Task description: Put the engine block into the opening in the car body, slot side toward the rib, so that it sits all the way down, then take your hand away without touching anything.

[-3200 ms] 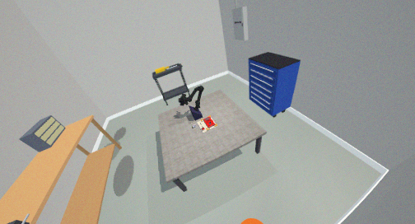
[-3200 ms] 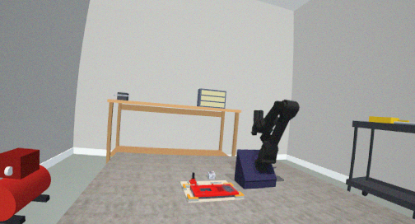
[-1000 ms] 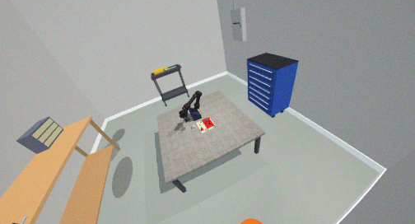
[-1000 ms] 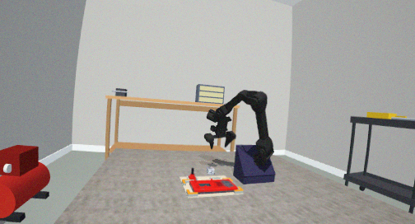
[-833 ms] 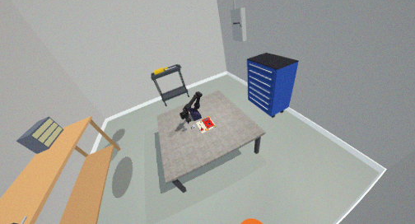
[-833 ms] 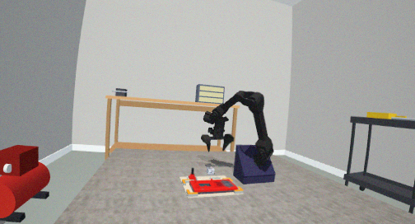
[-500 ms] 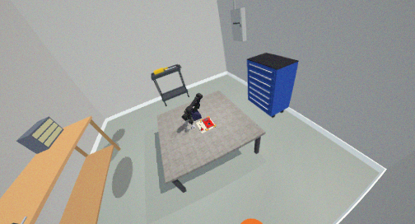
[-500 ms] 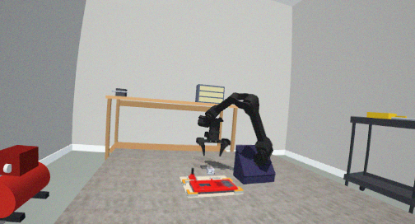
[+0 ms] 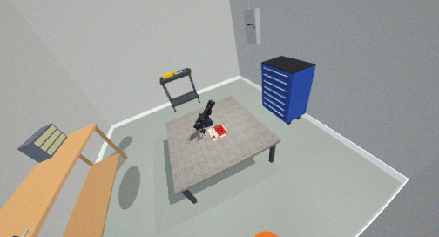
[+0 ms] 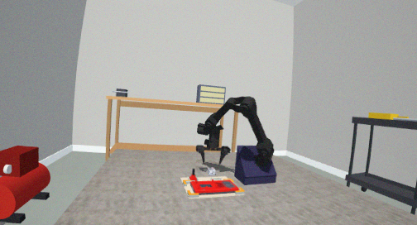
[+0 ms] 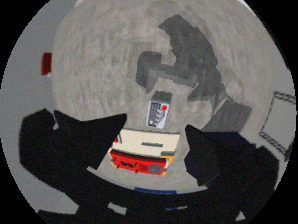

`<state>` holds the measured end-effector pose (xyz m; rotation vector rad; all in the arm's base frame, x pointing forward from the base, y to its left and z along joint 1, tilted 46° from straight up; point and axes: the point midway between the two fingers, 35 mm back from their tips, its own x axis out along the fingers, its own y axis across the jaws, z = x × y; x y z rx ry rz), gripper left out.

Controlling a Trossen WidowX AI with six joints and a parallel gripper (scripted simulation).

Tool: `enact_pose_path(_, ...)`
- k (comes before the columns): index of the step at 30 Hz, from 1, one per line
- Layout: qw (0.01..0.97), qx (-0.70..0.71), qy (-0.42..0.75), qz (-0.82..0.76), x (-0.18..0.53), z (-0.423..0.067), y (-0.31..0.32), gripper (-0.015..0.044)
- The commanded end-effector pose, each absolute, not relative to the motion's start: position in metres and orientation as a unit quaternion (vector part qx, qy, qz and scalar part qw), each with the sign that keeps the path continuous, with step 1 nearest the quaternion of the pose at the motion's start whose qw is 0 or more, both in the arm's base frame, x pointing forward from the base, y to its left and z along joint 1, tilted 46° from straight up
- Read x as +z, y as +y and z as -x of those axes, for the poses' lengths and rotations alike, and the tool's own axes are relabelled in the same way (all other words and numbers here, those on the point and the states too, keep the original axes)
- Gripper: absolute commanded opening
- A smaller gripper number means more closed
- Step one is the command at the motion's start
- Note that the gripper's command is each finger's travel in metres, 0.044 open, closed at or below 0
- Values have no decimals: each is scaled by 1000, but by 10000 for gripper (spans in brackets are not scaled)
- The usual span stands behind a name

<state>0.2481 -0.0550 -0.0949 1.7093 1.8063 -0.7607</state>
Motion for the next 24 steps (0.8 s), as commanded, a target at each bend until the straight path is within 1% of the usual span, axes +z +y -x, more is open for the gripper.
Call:
enact_pose_path(1, 261, -282, 672, -633, -103, -248, -44, 440)
enact_pose_path(23, 261, -282, 672, -634, -122, -246, -25, 440)
enact_pose_path(24, 261, -282, 672, -634, -122, -246, -25, 414)
